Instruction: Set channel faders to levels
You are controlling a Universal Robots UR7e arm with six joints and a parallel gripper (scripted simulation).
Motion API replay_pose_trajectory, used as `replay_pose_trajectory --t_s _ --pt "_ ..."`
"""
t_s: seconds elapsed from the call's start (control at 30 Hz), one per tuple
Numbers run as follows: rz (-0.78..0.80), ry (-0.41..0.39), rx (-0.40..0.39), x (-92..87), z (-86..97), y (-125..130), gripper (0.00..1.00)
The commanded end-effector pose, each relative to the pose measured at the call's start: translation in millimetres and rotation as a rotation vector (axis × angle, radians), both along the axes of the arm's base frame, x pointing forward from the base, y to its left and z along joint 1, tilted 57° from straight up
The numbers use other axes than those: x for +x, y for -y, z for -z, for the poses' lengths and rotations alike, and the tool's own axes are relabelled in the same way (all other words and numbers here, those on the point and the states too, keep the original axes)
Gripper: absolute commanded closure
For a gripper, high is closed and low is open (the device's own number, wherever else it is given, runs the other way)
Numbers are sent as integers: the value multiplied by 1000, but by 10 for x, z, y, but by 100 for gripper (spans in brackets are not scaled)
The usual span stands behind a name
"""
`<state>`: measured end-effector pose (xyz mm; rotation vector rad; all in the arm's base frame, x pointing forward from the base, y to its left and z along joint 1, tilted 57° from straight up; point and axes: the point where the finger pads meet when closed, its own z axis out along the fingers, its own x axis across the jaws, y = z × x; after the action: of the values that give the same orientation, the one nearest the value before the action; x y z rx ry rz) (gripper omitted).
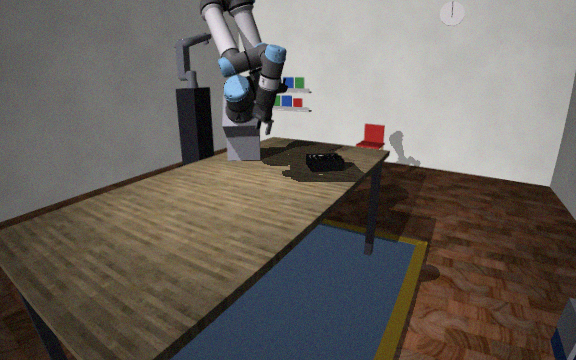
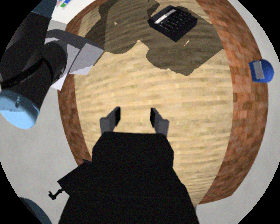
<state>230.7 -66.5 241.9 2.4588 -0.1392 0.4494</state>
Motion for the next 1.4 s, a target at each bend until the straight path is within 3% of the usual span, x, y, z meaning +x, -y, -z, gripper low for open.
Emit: replay_pose_trajectory --t_s 0.0,0.2,0.27,0.7,0.83,1.0,1.37 --pt "-7 0 -4 156 -5 -14 0" --pt "-22 -3 -8 383 44 -74 0" --pt "-22 -3 -8 383 44 -74 0" --pt "-70 1 -37 993 305 -422 0" --pt "-75 2 -41 1046 339 -468 0" --pt "-103 13 -62 1293 535 -740 0" --pt "-148 39 -98 1554 869 -1203 0"
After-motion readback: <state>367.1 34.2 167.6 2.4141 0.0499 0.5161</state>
